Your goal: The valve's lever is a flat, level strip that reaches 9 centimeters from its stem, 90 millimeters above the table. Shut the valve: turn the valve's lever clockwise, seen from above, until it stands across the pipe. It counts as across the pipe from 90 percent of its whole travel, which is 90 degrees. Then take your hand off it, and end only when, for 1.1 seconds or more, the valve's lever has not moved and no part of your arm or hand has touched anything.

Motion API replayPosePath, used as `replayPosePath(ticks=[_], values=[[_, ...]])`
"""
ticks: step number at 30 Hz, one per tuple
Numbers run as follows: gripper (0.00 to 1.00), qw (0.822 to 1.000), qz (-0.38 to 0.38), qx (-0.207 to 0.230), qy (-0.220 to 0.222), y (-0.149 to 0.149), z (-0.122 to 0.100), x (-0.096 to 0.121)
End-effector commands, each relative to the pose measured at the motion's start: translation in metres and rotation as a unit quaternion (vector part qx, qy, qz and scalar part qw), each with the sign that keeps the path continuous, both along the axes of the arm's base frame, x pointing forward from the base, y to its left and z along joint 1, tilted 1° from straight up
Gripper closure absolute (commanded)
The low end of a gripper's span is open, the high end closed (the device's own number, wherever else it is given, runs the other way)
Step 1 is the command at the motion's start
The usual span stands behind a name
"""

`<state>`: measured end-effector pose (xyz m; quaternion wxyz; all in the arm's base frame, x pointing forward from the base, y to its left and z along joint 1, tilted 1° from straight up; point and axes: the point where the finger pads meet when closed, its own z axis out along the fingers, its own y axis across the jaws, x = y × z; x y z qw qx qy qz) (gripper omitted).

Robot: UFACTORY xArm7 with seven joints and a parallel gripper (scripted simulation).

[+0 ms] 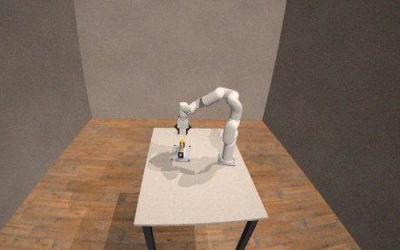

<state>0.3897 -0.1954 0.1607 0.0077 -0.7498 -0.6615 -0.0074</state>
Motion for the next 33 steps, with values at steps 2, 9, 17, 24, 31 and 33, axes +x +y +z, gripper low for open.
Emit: replayPosePath(ticks=[2,9,17,24,31,33], values=[[0.32,1.0,0.0,-0.001,-0.002,-0.001,0.001,0.001],[0.32,1.0,0.0,-0.001,-0.002,0.0,-0.002,0.001],[0.32,1.0,0.0,-0.001,-0.002,0.0,-0.011,0.001],[0.32,1.0,0.0,-0.001,-0.002,0.0,-0.018,0.001],[0.32,1.0,0.0,-0.001,-0.002,0.0,-0.031,0.001],[0.32,1.0,0.0,-0.001,-0.002,0.0,-0.034,0.001]])
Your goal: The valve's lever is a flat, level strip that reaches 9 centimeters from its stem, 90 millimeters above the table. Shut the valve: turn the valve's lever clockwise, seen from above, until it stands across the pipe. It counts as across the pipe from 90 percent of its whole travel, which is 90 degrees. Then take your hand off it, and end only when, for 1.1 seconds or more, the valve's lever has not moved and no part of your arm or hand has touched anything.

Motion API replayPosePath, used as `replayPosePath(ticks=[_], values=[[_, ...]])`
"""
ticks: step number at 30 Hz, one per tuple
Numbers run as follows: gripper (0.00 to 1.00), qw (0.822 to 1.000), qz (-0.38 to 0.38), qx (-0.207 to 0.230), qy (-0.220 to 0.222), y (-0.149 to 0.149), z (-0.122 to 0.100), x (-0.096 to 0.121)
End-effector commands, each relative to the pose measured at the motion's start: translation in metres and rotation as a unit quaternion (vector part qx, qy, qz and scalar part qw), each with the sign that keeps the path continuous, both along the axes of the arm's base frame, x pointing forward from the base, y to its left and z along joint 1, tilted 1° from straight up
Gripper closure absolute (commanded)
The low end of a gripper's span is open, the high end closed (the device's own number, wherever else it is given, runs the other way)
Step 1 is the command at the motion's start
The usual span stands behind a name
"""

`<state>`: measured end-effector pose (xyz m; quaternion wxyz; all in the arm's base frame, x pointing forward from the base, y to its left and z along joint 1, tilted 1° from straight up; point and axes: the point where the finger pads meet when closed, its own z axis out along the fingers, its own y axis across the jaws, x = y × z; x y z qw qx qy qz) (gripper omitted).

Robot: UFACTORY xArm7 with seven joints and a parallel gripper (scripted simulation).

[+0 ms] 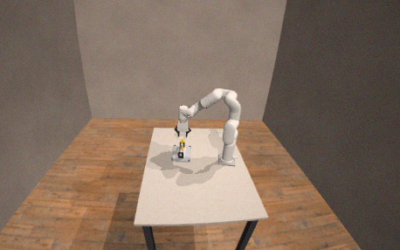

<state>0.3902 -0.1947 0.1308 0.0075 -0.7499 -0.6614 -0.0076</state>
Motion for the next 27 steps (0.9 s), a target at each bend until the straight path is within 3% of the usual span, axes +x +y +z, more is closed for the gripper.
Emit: replayPosePath(ticks=[1,27], values=[[0.32,1.0,0.0,-0.001,-0.002,0.0,-0.006,0.001],[0.32,1.0,0.0,-0.001,-0.002,0.0,-0.026,0.001]])
